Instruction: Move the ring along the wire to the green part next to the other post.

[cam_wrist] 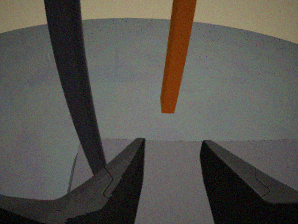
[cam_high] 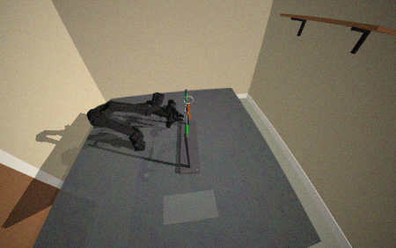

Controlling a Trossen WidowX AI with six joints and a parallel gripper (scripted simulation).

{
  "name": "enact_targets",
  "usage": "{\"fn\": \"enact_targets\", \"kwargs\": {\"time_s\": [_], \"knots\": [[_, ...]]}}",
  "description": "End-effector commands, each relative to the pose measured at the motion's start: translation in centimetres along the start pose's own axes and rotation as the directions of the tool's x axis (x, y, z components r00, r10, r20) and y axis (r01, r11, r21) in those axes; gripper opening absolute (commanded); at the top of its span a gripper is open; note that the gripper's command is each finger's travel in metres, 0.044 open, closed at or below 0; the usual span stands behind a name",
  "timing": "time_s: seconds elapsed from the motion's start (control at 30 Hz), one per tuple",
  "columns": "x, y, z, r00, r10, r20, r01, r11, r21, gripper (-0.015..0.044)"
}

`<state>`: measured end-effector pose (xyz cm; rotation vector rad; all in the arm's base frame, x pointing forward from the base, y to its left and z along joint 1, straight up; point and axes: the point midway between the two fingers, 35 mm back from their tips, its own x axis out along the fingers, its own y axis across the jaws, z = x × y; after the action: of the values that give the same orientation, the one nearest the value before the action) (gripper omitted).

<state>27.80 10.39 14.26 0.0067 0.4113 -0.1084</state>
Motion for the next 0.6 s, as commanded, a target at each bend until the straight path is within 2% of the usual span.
{"fn": "enact_targets", "kwargs": {"time_s": [0.0,0.3,0.57], "knots": [[-1.2,0.1,0.3,1.000,-0.002,0.006,0.002,1.000,0.013,0.0160],[-4.2,-0.1,0.2,1.000,-0.004,0.008,0.004,1.000,0.015,0.0160],[-4.4,-0.1,0.2,1.000,-0.004,0.009,0.004,1.000,0.015,0.0160]]}}
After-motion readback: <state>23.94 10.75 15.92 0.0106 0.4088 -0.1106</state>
